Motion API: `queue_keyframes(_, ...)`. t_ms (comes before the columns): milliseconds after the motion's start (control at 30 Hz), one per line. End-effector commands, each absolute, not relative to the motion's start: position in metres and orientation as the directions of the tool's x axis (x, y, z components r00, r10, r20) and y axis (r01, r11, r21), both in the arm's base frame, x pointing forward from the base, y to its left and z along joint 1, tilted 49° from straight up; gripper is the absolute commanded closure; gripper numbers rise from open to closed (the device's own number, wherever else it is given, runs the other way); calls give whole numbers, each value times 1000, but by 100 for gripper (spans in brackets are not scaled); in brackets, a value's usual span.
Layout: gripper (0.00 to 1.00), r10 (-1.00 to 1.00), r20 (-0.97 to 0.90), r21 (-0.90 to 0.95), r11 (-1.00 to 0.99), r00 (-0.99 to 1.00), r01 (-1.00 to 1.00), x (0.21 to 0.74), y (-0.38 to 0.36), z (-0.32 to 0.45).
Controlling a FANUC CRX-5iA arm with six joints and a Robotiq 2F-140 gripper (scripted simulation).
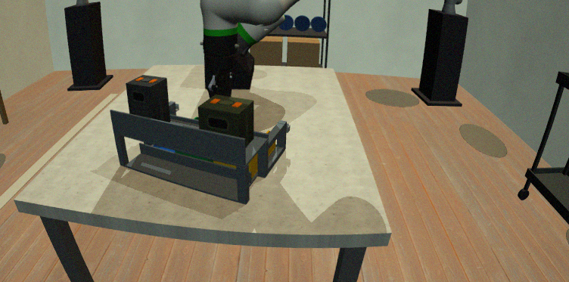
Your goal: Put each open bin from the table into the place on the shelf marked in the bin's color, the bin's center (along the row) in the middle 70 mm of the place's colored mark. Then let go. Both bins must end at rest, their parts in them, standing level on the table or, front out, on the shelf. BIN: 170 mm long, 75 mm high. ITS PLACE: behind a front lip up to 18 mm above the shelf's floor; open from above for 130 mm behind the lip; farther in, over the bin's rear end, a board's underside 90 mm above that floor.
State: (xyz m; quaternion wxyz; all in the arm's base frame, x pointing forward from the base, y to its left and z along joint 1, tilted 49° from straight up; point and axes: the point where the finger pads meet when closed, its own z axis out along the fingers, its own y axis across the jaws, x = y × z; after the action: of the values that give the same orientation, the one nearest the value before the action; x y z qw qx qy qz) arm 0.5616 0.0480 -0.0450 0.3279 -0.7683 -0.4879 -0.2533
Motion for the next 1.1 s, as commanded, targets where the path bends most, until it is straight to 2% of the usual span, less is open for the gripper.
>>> queue_keyframes(0,100,584,709,-256,-309,396,916,562,48,-45)
queue_keyframes(1067,100,584,709,-256,-309,396,916,542,39,-27)
